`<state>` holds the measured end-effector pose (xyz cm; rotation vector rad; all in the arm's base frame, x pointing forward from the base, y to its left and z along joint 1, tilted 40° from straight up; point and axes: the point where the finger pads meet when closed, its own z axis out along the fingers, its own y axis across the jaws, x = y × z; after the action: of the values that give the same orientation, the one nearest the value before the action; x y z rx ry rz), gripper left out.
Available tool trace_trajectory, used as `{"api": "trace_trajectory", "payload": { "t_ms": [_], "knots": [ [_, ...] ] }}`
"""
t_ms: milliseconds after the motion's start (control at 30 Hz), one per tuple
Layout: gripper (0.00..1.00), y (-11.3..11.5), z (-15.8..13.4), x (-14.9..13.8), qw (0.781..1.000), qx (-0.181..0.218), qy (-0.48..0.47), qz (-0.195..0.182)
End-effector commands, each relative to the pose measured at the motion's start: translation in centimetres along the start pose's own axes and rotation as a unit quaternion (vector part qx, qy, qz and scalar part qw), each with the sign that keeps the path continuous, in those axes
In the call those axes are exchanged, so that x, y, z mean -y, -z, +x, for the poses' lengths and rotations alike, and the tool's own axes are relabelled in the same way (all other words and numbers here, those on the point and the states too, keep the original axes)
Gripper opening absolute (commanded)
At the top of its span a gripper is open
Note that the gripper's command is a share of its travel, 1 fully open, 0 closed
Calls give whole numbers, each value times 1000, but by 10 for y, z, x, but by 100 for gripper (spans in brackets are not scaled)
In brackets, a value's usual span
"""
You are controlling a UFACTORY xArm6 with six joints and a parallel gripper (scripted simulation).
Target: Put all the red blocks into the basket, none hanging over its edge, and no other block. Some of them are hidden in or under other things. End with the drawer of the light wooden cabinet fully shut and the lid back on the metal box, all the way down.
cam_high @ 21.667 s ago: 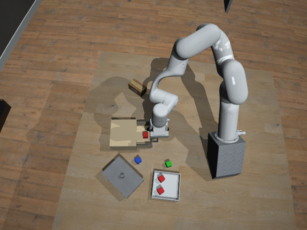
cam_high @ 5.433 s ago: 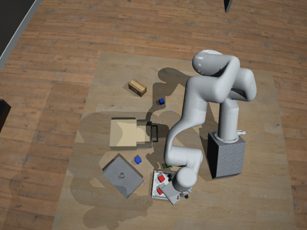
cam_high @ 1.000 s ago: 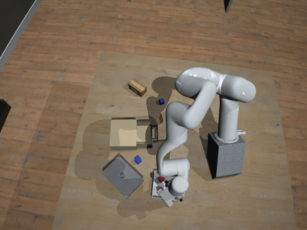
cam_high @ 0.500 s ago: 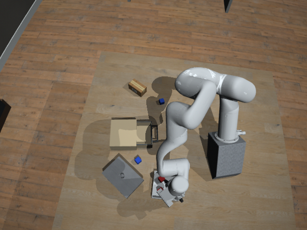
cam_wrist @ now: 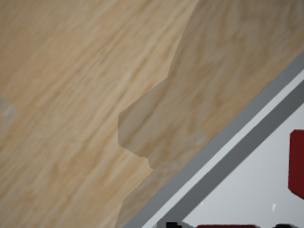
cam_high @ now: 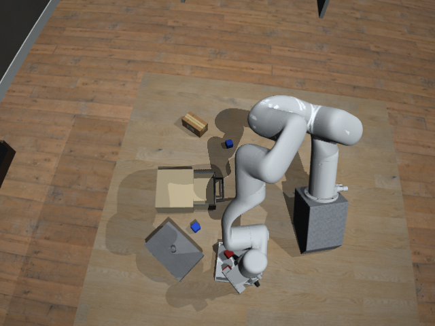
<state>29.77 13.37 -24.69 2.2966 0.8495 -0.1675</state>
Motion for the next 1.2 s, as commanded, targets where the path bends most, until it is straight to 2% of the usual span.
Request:
{"api": "trace_trajectory", "payload": {
  "t_ms": [0, 733, 1167],
  "knots": [
    [48, 1, 2, 0, 1000, -2, 0, 0],
    [48, 5, 2, 0, 1000, -2, 0, 0],
    [48, 38, 1, 0, 1000, -2, 0, 0]
  ]
}}
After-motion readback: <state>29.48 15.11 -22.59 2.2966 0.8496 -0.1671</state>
